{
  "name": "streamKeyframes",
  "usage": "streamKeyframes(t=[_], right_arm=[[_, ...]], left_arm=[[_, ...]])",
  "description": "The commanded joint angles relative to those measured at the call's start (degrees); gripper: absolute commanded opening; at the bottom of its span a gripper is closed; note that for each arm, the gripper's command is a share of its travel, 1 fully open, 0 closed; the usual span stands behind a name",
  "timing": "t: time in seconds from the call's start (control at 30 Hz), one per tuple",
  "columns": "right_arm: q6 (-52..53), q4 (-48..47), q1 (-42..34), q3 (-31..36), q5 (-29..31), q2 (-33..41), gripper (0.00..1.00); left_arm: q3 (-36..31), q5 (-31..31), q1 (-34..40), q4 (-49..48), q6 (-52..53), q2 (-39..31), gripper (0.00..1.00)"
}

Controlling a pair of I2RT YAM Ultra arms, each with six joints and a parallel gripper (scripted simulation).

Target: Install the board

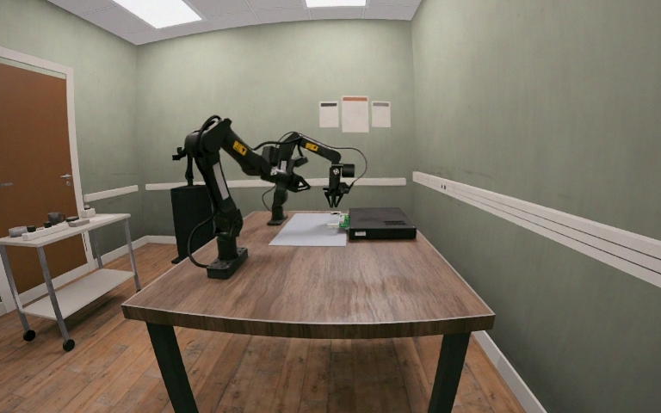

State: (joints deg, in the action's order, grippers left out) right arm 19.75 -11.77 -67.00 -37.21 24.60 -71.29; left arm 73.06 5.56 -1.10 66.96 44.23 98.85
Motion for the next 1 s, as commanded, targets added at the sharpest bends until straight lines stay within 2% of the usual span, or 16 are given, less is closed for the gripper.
streamKeyframes(t=[0.0,0.37,0.43,0.47,0.57,0.93,0.97], right_arm=[[5.17,8.61,1.13,-6.82,3.22,-4.78,0.32],[19.05,32.71,3.9,-30.56,1.64,-25.49,0.32],[19.05,32.71,3.9,-30.56,1.64,-25.49,0.32],[21.05,37.19,4.32,-34.99,0.8,-28.43,0.32],[25.51,44.78,5.17,-40.79,-1.03,-34.65,0.32],[35.95,65.49,7.93,-64.58,-8.75,-53.85,0.32],[35.95,65.49,7.93,-64.58,-8.75,-53.85,0.32]], left_arm=[[-1.35,-2.66,-1.08,-1.8,-10.73,-2.46,0.32],[-5.02,-4.73,-2.05,-5.79,-32.2,-4.79,0.32],[-5.02,-4.73,-2.05,-5.79,-32.2,-4.79,0.32],[-5.45,-5.1,-1.7,-6.29,-34.45,-5.05,0.32],[-6.72,-5.37,-2.15,-7.2,-38.87,-5.19,0.32],[-8.32,-5.97,-2.1,-8.03,-41.6,-5.41,0.32],[-8.32,-5.97,-2.1,-8.03,-41.6,-5.41,0.32]])
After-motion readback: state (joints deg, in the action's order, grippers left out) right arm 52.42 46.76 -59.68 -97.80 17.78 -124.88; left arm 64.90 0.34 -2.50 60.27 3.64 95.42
